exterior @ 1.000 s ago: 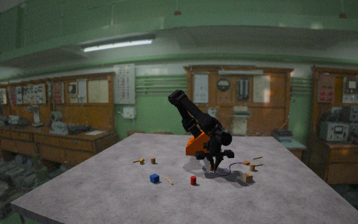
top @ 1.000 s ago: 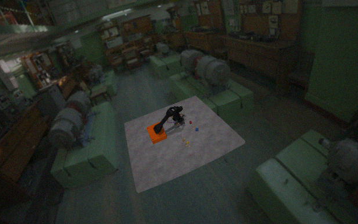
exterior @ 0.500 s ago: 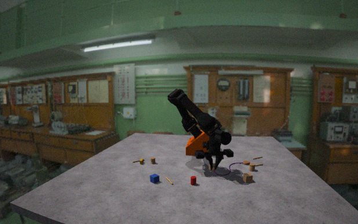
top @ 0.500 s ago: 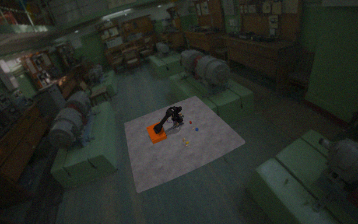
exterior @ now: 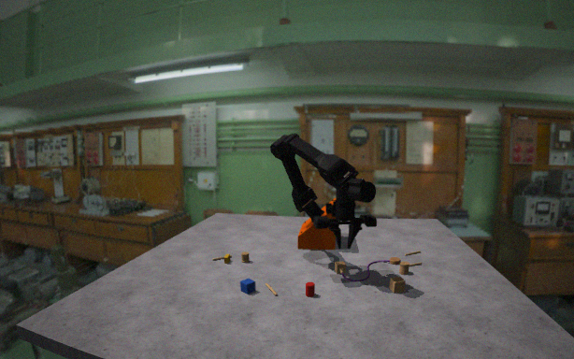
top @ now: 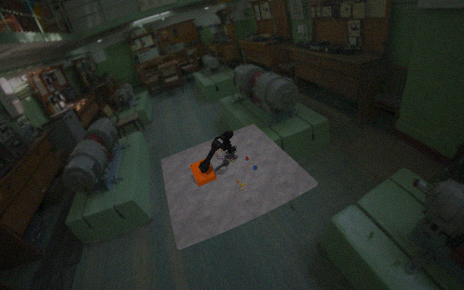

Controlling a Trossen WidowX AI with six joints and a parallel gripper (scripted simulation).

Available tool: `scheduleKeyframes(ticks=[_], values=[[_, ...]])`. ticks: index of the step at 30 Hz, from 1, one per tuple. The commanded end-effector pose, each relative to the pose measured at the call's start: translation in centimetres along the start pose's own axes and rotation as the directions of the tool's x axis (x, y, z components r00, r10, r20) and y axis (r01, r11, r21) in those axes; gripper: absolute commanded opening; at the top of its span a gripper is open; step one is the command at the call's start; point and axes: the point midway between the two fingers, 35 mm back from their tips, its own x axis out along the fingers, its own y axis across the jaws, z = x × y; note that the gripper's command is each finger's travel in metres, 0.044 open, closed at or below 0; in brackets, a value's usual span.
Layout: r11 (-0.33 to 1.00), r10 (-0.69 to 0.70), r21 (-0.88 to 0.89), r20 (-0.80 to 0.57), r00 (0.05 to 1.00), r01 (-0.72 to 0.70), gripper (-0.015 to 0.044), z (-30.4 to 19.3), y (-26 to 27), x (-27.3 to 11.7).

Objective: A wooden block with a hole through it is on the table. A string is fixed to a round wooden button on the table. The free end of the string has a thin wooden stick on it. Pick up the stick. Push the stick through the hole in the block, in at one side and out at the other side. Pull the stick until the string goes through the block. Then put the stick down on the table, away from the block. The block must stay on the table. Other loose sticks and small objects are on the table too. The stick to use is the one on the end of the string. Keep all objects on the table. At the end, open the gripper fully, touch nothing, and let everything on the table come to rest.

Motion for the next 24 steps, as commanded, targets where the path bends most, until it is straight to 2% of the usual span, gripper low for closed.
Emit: scheduleKeyframes(ticks=[1,4,7,10,14,17,20,24], values=[[1.0,0.0,0.015,0.001,1.0,0.0,0.0123,0.0,0.0,0.1],[0.972,-0.001,0.237,0.004,1.0,0.0,0.0123,0.5,-0.1,0.1],[0.863,-0.002,0.505,0.008,1.0,-0.002,0.0123,1.0,-0.1,0.1],[0.683,-0.003,0.73,0.011,1.0,-0.006,0.0123,1.5,-0.1,0.1],[0.357,-0.004,0.934,0.016,1.0,-0.013,0.0123,2.2,-0.1,0.1],[0.075,-0.005,0.997,0.02,1.0,-0.019,0.0123,2.8,-0.1,0.1],[-0.21,-0.006,0.977,0.023,1.0,-0.024,0.0123,3.3,-0.1,0.1],[-0.428,-0.006,0.903,0.027,1.0,-0.027,0.0123,3.8,-0.1,0.1]])
